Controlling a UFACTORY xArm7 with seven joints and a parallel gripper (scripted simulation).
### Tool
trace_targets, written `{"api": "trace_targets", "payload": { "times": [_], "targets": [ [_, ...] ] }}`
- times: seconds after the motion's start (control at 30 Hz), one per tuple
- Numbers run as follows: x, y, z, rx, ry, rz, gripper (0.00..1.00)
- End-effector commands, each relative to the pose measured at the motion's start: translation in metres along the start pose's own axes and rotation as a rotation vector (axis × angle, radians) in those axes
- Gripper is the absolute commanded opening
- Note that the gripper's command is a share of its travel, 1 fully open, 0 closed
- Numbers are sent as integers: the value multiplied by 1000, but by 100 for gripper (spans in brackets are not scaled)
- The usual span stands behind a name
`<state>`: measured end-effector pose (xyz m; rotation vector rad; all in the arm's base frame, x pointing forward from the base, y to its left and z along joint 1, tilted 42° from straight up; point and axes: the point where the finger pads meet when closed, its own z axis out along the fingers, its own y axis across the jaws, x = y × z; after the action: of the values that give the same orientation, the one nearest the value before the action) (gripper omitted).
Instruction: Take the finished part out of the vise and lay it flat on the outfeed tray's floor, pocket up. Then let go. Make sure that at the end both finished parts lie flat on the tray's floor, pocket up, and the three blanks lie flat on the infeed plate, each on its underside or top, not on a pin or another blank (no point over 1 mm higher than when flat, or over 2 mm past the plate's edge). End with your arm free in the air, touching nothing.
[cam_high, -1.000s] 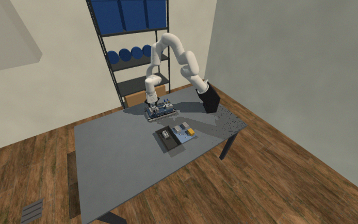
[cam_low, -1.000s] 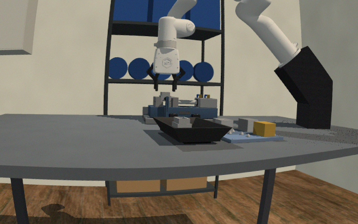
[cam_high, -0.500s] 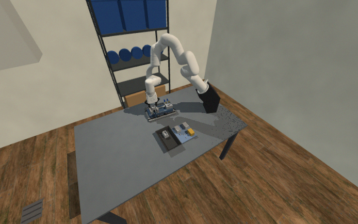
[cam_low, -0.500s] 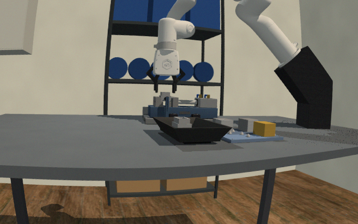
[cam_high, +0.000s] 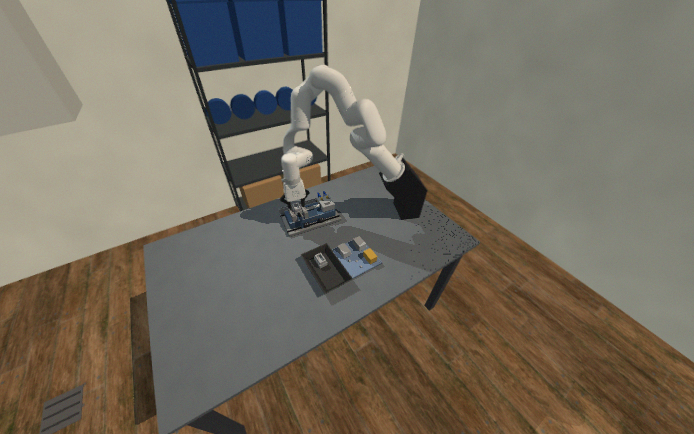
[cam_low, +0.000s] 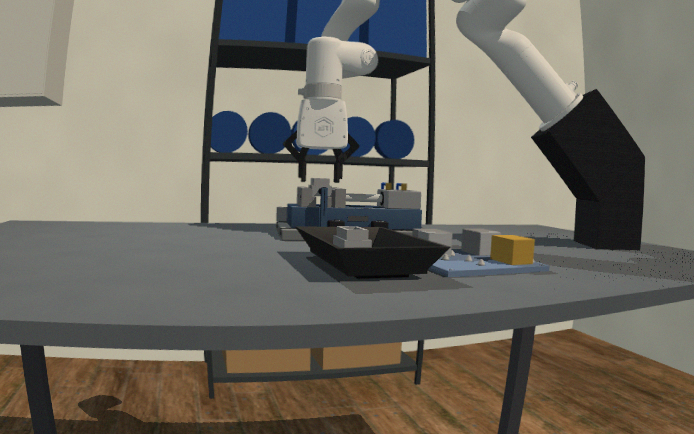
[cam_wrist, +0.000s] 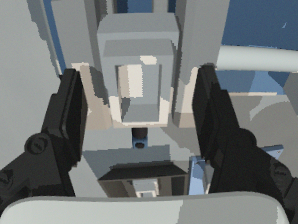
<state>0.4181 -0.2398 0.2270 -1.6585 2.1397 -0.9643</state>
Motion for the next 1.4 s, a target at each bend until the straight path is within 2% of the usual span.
{"api": "trace_targets", "payload": {
  "times": [0.0, 0.77, 0.8, 1.37],
  "targets": [
    [0, -1, 0, 2, 0, 0, 69],
    [0, -1, 1, 2, 0, 0, 69],
    [0, -1, 1, 2, 0, 0, 0],
    [0, -1, 1, 2, 0, 0, 0]
  ]
}}
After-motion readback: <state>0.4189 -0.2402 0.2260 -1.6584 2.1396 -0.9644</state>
